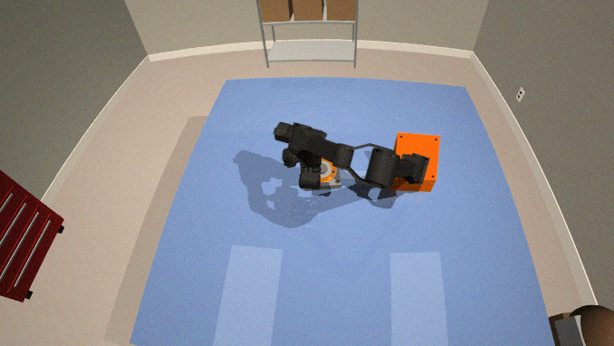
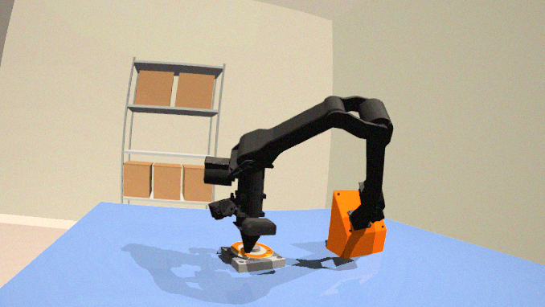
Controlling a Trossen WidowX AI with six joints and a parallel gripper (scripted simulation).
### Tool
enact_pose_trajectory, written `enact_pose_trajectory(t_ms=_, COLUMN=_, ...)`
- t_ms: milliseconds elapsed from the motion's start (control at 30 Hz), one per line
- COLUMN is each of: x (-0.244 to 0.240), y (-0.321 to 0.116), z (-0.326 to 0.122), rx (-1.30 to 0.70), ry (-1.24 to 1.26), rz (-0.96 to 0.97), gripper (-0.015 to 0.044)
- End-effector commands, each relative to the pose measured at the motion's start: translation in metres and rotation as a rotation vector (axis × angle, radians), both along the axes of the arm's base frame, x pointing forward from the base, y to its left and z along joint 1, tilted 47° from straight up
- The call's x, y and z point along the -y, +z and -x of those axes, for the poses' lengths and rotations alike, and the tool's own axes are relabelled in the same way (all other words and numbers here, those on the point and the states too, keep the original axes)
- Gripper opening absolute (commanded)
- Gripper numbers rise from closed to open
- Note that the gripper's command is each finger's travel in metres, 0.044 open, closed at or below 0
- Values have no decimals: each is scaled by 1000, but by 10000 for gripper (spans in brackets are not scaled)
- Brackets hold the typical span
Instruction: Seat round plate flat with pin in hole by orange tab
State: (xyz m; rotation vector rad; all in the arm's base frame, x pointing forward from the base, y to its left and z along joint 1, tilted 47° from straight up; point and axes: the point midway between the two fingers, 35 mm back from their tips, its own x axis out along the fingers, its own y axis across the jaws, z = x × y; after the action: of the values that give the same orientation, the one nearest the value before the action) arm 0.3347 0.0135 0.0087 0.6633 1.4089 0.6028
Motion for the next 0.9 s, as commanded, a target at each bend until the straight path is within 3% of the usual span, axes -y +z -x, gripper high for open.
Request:
enact_pose_trajectory(t_ms=0, x=3, y=-3, z=-5, rx=-1, ry=0, rz=4, gripper=0)
enact_pose_trajectory(t_ms=867, x=19, y=-14, z=-20, rx=0, ry=0, rz=5, gripper=0)
